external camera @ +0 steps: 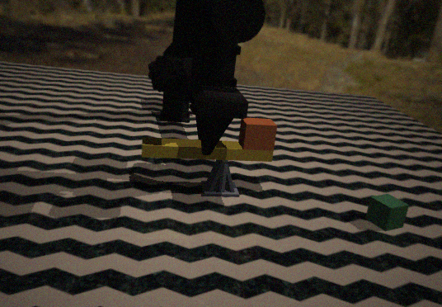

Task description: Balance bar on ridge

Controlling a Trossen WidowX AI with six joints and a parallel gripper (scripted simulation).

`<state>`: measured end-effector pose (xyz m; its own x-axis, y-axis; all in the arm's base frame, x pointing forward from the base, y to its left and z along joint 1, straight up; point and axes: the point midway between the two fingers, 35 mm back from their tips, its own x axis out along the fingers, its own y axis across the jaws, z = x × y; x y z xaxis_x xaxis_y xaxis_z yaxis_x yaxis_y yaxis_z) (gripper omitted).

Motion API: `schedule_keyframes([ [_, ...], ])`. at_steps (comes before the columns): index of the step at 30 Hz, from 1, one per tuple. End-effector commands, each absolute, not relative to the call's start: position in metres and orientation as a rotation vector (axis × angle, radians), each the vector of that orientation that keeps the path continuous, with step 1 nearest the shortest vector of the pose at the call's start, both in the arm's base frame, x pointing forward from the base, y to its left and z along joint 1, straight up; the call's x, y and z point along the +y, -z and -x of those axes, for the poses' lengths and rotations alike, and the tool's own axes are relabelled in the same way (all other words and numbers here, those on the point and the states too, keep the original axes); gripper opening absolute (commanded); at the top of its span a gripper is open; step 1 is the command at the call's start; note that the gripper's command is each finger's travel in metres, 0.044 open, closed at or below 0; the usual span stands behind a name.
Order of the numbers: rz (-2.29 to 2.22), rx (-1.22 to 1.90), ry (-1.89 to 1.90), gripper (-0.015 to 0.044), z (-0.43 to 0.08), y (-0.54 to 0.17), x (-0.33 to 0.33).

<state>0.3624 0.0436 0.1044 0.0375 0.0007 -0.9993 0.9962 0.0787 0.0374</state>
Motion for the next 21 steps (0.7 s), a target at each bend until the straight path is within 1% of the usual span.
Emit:
schedule_keyframes([
  [1,-1.168,1.218,1.125,0.0,-0.3624,-0.1041,0.0436],
  [2,-1.168,1.218,1.125,0.0,-0.3624,-0.1041,0.0436],
  [8,-1.168,1.218,1.125,0.0157,-0.3624,-0.1041,0.0436],
  [9,-1.168,1.218,1.125,0.0167,-0.3624,-0.1041,0.0436],
  [21,-1.168,1.218,1.125,0.0167,-0.3624,-0.1041,0.0436],
])
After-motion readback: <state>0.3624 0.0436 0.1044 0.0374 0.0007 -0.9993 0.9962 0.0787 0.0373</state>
